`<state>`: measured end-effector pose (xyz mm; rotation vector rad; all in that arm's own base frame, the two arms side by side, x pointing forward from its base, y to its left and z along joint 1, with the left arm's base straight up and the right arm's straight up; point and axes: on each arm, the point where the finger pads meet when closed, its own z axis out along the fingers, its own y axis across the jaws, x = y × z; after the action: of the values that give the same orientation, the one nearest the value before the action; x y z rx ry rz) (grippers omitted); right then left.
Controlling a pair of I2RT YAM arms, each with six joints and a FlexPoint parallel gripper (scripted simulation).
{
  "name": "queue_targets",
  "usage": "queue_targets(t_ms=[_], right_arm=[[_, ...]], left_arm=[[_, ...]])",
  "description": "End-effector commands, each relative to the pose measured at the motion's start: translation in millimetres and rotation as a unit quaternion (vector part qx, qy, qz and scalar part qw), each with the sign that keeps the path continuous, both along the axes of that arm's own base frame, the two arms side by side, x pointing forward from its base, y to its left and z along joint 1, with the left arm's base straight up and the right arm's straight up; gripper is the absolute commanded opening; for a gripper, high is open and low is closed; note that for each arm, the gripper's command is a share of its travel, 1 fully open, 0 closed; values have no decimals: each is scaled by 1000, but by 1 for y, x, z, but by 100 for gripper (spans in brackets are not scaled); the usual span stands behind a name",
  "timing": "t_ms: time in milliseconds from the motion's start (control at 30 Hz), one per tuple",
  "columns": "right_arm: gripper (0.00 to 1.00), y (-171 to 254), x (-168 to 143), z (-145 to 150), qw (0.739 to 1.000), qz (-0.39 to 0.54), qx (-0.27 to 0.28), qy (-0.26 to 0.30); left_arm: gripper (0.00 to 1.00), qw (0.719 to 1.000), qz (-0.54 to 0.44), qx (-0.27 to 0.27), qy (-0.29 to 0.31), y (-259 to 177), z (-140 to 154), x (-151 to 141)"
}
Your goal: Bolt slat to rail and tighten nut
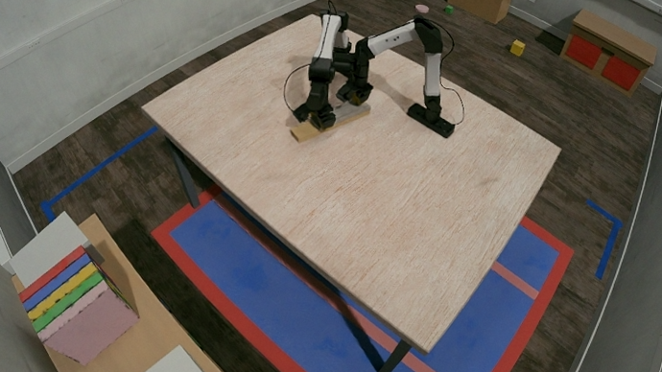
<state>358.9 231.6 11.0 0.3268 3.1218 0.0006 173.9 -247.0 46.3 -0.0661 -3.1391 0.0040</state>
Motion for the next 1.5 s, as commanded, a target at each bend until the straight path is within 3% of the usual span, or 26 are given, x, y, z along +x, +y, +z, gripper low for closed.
queue_targets(t_ms=[0,333,400,633,900,967,1467], right_arm=[[67,2,4,7,1000,-1,5,-9],[67,2,4,7,1000,-1,5,-9],[67,2,4,7,1000,-1,5,-9],[67,2,4,7,1000,-1,5,-9],[67,2,4,7,1000,-1,5,-9],[67,2,4,7,1000,-1,5,-9],[67,2,4,7,1000,-1,5,-9]], left_arm=[[14,995,-95,-6,-6,-4,3,3],[14,957,-290,-4,-7,-5,2,4],[14,957,-290,-4,-7,-5,2,4],[14,907,-421,-3,-7,-6,1,4],[14,829,-560,-2,-7,-6,1,4],[14,829,-560,-2,-7,-6,1,4],[14,627,-779,-1,-3,-4,1,3]])
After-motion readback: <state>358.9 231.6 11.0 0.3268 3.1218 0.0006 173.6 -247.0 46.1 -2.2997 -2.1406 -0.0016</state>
